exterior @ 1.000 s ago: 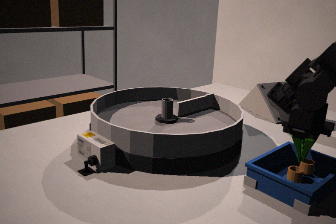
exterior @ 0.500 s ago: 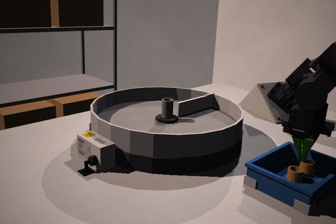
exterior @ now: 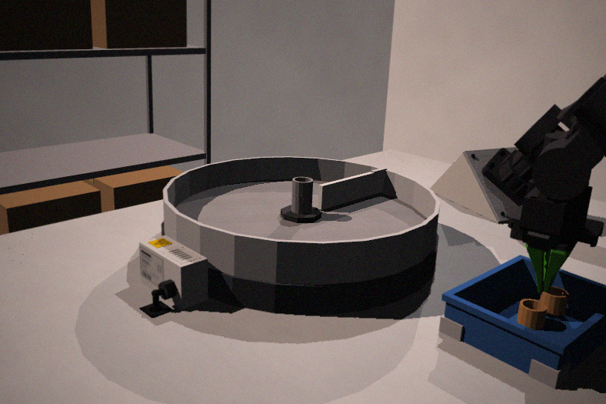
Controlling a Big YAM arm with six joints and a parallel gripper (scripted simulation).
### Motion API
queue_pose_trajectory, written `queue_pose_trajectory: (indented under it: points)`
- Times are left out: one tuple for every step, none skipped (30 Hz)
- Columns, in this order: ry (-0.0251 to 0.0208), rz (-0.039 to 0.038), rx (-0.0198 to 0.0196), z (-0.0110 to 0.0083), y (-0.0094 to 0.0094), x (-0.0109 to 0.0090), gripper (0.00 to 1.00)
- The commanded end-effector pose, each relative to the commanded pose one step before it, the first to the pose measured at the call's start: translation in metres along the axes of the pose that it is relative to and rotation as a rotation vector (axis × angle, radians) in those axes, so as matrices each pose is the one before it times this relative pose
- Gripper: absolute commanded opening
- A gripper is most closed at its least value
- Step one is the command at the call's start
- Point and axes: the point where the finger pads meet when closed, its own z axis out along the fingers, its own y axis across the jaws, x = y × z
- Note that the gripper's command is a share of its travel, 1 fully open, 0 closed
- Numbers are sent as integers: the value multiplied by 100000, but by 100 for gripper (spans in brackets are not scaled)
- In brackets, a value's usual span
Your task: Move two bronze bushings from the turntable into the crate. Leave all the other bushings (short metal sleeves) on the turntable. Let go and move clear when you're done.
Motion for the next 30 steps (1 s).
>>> queue_pose_trajectory:
  points:
    - [671, 846, -72, 611, -75, 127, 0]
    - [0, 0, 0, 0, 0, 0, 0]
    - [-22, 690, 222, -35, -227, -23, 0]
    - [-30, -183, -34, 96, 19, -37, 0]
    - [222, -205, -98, 104, 90, 40, 0]
    - [58, -293, -112, 49, 121, 28, 0]
    - [-134, -164, -49, -12, 66, -5, 0]
    - [-220, 54, 45, -37, -24, -34, 0]
    - [-170, 230, 116, -16, -96, -43, 0]
    - [40, 226, 94, 55, -90, -17, 0]
    - [259, 40, -15, 124, -7, 25, 0]
    - [276, -158, -106, 123, 75, 44, 0]
    - [54, -203, -98, 44, 88, 21, 0]
    - [-264, -85, -5, -65, 31, -27, 0]
    - [-430, 78, 86, -122, -41, -61, 0]
    - [-296, 166, 106, -78, -75, -51, 0]
    - [36, 72, 29, 29, -28, -3, 0]
    - [0, 0, 0, 0, 0, 0, 0]
    - [0, 0, 0, 0, 0, 0, 0]
    - [721, 391, 10, 54, 2, 172, 0]
    - [4, -77, -27, 36, 13, -10, 0]
    - [0, -44, -12, 20, 6, -6, 0]
    - [0, -18, -5, 8, 3, -3, 0]
    - [0, -42, -1, 1, 0, 0, 0]
    - [0, -46, 0, 0, 0, 0, 0]
    - [0, -6, 0, 0, 0, 0, 0]
    - [0, 0, 0, 0, 0, 0, 0]
    - [0, 0, 0, 0, 0, 0, 0]
    - [0, 0, 0, 0, 0, 0, 0]
    - [0, 0, 0, 0, 0, 0, 0]
